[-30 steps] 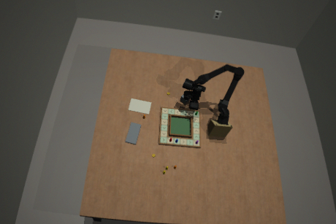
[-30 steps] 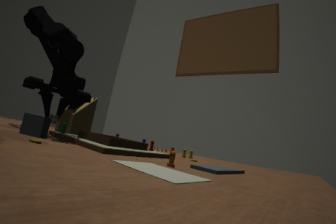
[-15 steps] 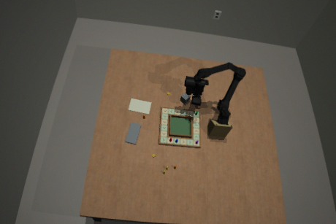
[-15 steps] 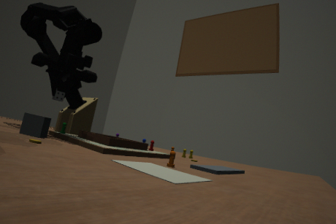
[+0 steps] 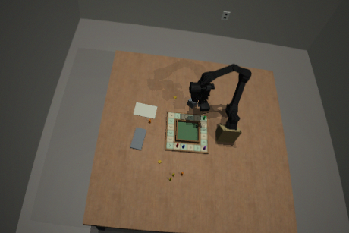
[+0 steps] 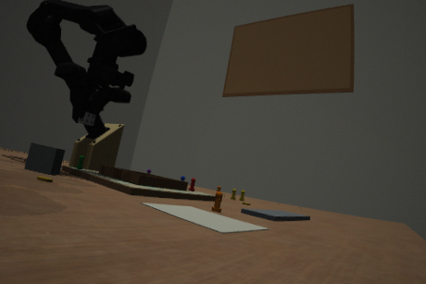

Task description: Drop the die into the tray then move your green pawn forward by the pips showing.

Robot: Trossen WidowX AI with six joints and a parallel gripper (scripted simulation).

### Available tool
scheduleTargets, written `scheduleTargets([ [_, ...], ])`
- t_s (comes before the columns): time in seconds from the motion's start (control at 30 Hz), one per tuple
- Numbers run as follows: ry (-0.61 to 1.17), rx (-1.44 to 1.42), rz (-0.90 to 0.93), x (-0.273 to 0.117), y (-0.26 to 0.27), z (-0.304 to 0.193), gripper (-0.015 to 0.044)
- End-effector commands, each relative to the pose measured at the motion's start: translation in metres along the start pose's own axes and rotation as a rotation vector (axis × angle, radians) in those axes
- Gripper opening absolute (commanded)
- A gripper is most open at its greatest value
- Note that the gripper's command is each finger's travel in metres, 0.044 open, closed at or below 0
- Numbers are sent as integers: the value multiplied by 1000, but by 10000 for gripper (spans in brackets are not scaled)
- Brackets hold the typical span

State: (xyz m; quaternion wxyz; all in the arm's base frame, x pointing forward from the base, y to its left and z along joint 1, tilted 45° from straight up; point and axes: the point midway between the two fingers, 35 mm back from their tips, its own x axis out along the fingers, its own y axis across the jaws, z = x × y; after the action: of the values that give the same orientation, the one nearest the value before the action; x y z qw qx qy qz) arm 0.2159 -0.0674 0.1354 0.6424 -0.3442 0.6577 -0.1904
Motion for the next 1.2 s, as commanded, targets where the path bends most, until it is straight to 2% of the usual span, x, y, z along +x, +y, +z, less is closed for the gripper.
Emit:
scheduleTargets([
  [0.0, -5, -118, 6, 1, 9, 11, 0],
  [1.17, -7, -1283, 0, 32, 127, 82, 0],
])
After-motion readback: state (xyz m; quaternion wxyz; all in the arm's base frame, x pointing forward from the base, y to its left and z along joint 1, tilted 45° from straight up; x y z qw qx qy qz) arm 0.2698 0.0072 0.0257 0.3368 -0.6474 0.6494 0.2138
